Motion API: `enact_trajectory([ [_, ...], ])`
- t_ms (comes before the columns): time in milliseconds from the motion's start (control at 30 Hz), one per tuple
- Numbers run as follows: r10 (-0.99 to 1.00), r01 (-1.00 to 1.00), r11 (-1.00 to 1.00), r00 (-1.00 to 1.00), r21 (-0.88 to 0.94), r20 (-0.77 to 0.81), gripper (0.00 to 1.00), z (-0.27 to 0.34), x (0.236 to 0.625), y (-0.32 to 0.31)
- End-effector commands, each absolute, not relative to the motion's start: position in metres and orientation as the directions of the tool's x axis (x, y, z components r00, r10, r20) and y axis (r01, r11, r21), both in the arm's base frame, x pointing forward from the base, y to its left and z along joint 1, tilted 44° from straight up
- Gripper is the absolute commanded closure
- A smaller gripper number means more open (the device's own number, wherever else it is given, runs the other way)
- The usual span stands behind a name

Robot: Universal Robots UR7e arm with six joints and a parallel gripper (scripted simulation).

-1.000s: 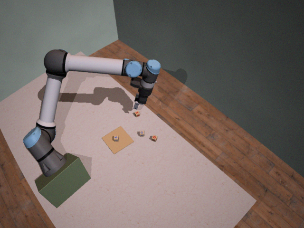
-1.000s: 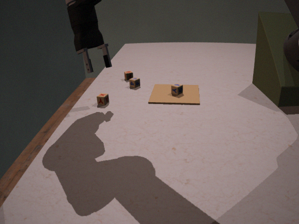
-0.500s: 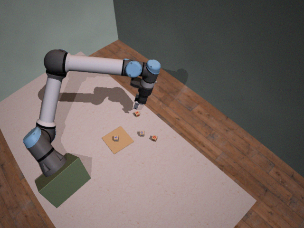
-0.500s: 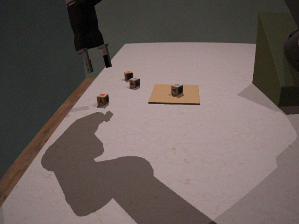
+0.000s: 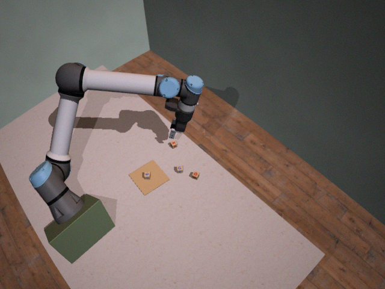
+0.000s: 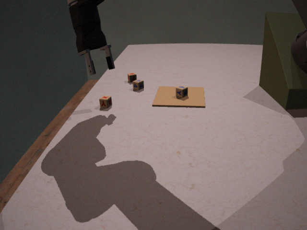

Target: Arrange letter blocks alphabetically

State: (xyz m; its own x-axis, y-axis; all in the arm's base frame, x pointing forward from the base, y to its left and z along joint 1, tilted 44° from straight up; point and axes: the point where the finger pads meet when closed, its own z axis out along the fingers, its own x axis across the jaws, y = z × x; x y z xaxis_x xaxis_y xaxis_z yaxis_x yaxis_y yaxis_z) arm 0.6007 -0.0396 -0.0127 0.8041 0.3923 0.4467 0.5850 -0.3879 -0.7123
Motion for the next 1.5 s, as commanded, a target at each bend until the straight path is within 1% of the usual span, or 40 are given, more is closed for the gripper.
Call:
enact_trajectory([
  [0, 0.392, 0.585, -0.389, 0.804, -0.711, 0.447, 0.00, -0.013, 0.597, -0.042],
  [100, 0.392, 0.585, -0.390, 0.804, -0.711, 0.447, 0.00, -0.013, 0.594, -0.043],
  [233, 0.392, 0.585, -0.392, 0.804, -0.710, 0.446, 0.00, -0.017, 0.575, -0.049],
  [367, 0.393, 0.585, -0.394, 0.805, -0.709, 0.445, 0.00, -0.022, 0.543, -0.056],
  [567, 0.393, 0.584, -0.395, 0.805, -0.709, 0.444, 0.00, -0.029, 0.479, -0.063],
  [633, 0.393, 0.584, -0.395, 0.805, -0.709, 0.444, 0.00, -0.029, 0.479, -0.063],
  [800, 0.393, 0.585, -0.392, 0.805, -0.710, 0.445, 0.00, -0.034, 0.430, -0.060],
  [933, 0.392, 0.585, -0.390, 0.804, -0.711, 0.446, 0.00, -0.035, 0.403, -0.056],
  [1100, 0.392, 0.585, -0.389, 0.804, -0.711, 0.447, 0.00, -0.036, 0.389, -0.053],
  [1467, 0.392, 0.585, -0.389, 0.804, -0.712, 0.447, 0.00, -0.036, 0.388, -0.052],
])
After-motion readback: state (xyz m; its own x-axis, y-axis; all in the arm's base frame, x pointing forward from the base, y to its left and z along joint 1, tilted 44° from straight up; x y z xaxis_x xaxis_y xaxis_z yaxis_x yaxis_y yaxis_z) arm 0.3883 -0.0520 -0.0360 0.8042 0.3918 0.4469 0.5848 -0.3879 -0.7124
